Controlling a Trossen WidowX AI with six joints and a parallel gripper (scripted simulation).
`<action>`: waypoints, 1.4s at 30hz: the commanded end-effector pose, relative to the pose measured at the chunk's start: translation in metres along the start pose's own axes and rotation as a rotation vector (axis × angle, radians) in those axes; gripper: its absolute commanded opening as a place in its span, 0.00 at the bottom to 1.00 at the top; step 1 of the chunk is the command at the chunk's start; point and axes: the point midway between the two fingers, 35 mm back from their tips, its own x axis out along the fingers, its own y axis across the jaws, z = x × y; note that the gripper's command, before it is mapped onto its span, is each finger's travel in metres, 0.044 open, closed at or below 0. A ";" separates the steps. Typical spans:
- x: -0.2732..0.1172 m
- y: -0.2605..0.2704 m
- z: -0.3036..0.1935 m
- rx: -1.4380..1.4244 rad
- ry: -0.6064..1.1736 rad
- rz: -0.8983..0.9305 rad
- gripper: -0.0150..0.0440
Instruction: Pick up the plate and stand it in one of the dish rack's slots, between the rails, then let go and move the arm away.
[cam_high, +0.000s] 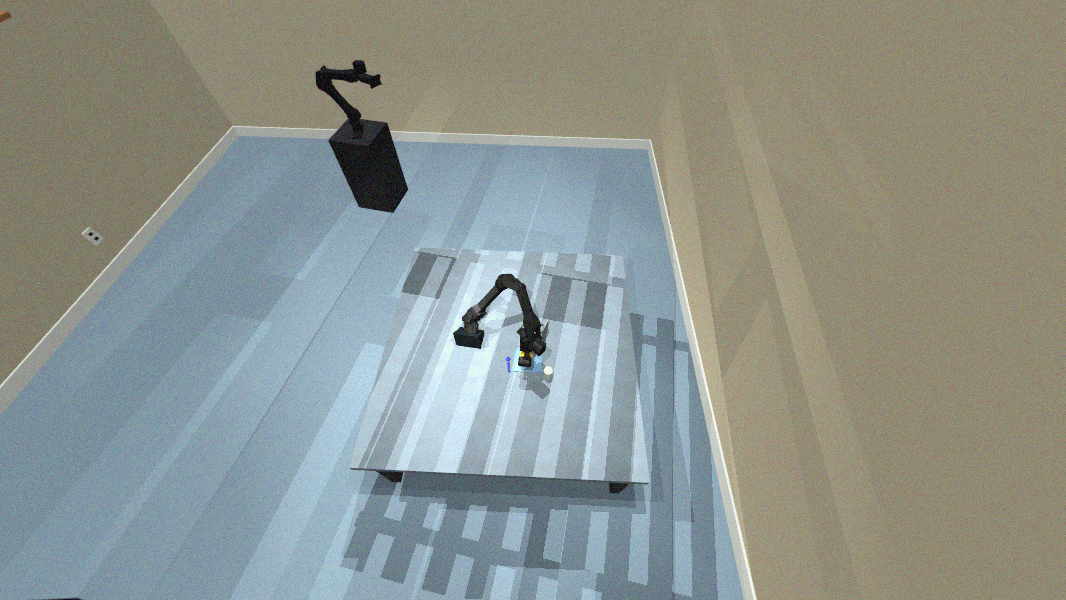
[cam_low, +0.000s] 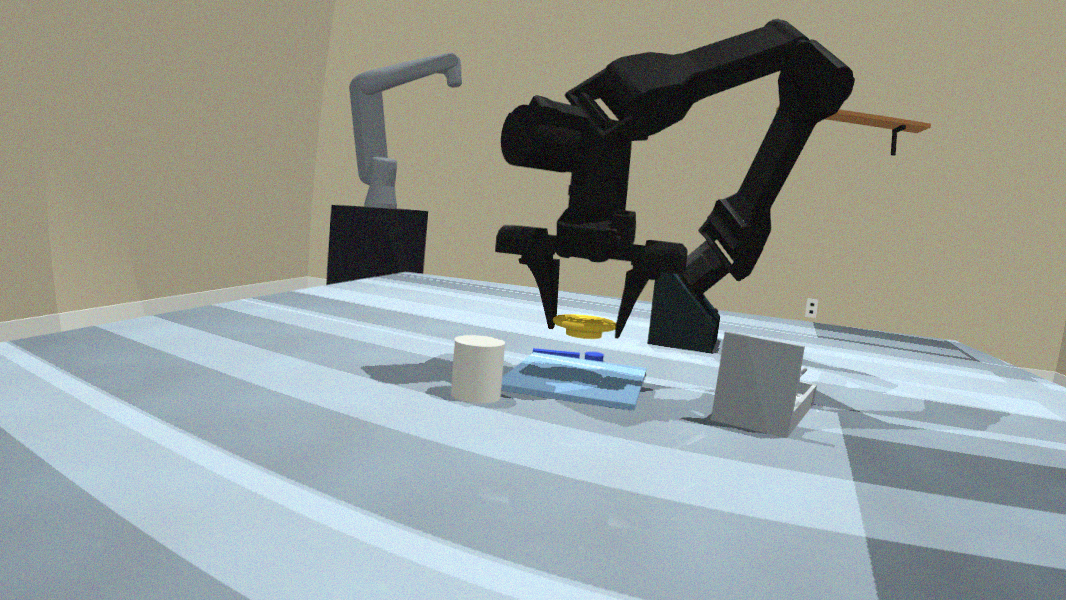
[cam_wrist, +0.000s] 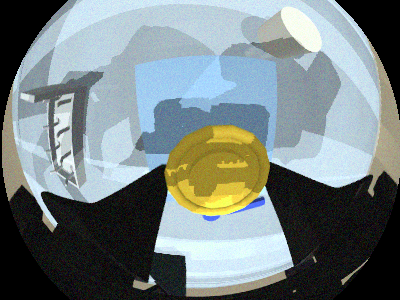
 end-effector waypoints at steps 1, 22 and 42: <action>-0.020 -0.002 0.004 -0.006 -0.001 -0.008 0.25; -0.110 -0.006 0.008 -0.007 0.001 -0.006 0.25; -0.141 0.044 0.005 0.350 -0.013 -0.029 0.25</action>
